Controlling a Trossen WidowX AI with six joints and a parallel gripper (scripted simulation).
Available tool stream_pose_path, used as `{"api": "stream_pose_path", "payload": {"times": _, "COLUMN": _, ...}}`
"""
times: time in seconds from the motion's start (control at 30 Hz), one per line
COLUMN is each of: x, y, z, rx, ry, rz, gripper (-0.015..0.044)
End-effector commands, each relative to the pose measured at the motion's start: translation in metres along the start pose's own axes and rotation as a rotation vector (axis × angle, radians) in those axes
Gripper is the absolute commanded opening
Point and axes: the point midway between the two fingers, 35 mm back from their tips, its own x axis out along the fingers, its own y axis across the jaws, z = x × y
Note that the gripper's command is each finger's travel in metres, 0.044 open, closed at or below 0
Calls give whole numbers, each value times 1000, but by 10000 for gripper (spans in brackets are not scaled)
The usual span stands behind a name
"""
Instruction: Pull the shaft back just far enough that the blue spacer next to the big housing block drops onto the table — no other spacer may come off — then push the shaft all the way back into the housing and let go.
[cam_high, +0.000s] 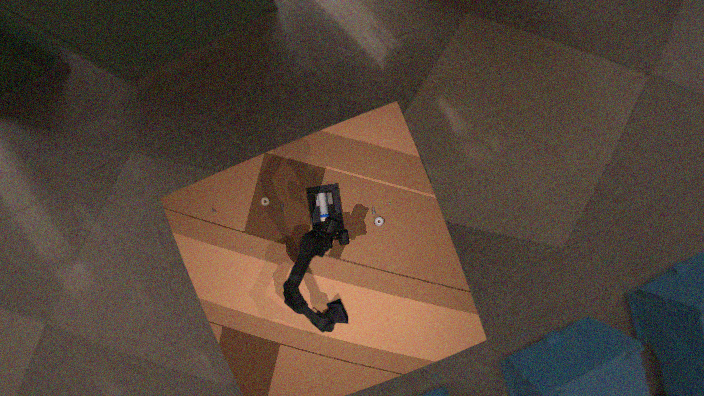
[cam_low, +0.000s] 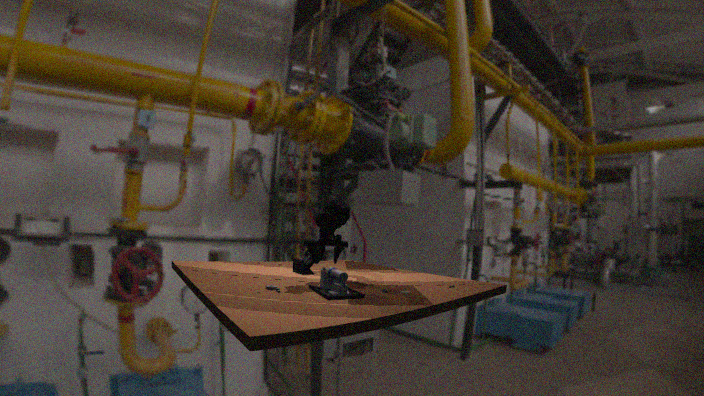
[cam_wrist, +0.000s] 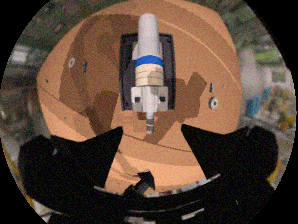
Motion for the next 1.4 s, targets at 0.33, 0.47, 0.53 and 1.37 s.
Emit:
{"api": "stream_pose_path", "payload": {"times": 0.33, "x": 0, "y": 2, "z": 0, "rx": 6, "ry": 2, "rz": 5, "gripper": 440}}
{"api": "stream_pose_path", "payload": {"times": 0.47, "x": 0, "y": 2, "z": 0, "rx": 6, "ry": 2, "rz": 5, "gripper": 440}}
{"api": "stream_pose_path", "payload": {"times": 0.53, "x": 0, "y": 2, "z": 0, "rx": 6, "ry": 2, "rz": 5, "gripper": 440}}
{"api": "stream_pose_path", "payload": {"times": 1.37, "x": 3, "y": -17, "z": -2, "rx": 37, "ry": -372, "rz": -59, "gripper": 440}}
